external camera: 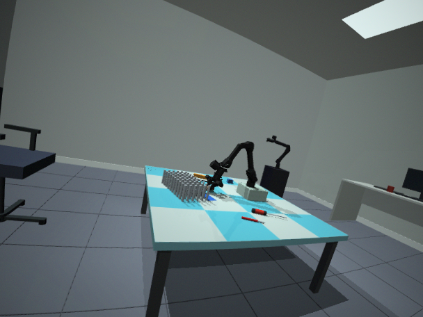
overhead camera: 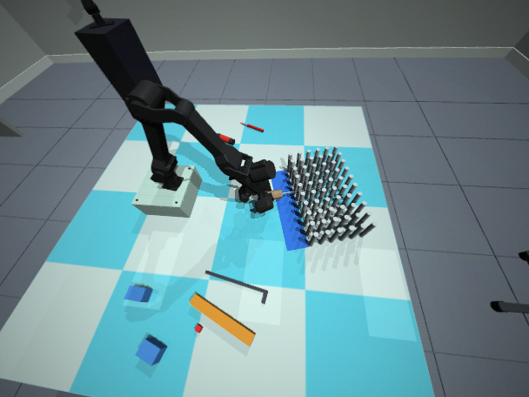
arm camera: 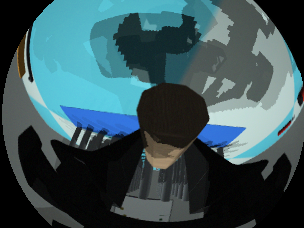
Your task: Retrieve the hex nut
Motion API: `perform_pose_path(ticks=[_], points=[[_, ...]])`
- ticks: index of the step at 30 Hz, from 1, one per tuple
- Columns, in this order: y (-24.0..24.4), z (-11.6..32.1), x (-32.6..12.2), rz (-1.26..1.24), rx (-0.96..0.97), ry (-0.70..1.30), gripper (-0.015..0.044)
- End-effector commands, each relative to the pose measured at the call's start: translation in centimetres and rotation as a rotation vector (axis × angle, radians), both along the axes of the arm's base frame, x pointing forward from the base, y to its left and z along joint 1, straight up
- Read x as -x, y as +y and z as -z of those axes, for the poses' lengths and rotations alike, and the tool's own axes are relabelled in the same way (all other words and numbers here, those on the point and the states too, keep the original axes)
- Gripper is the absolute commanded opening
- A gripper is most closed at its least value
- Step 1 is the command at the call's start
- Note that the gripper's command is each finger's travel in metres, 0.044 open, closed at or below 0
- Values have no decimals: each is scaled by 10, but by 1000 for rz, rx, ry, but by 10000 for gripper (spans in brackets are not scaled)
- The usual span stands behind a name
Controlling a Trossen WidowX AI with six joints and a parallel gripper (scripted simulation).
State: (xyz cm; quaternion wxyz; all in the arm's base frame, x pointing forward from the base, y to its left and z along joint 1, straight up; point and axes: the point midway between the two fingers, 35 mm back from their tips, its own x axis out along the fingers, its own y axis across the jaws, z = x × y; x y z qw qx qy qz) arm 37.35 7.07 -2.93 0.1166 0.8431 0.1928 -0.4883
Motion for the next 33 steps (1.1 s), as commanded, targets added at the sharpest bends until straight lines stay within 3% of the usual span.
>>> perform_pose_path(ticks=[1,33], points=[[1,-2,-4,5,-1,-6,0],[3,15,-5,5,-1,-6,0]])
